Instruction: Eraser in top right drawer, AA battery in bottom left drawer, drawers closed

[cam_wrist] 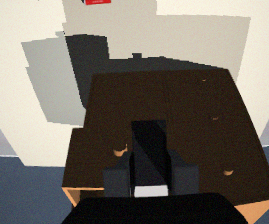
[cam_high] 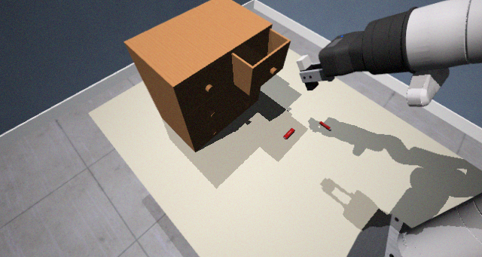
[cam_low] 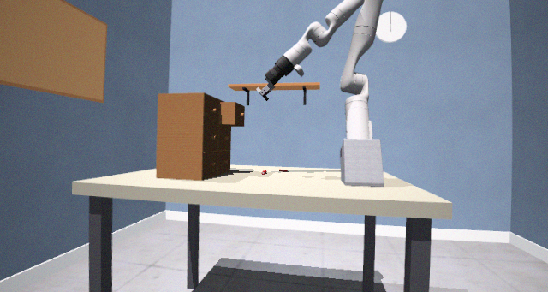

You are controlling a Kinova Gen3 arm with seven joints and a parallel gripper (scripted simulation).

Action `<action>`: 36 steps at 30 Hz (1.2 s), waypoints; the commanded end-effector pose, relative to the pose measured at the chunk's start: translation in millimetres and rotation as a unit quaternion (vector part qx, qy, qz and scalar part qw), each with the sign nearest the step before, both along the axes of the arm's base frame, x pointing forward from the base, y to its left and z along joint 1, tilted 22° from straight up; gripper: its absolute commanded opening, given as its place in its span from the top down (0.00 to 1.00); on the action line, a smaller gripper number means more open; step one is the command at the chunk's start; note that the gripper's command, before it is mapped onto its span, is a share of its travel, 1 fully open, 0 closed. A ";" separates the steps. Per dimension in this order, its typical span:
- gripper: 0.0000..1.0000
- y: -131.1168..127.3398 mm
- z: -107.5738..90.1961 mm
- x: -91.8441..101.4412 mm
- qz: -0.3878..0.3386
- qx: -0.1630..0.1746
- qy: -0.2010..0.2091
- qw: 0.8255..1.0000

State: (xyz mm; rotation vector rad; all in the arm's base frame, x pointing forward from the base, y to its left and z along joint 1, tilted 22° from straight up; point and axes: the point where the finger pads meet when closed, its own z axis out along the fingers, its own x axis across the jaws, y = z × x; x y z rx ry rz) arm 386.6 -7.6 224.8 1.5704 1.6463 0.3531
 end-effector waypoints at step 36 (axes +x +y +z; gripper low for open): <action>0.55 -4.4 0.8 -1.8 0.003 -0.012 -0.022 1.000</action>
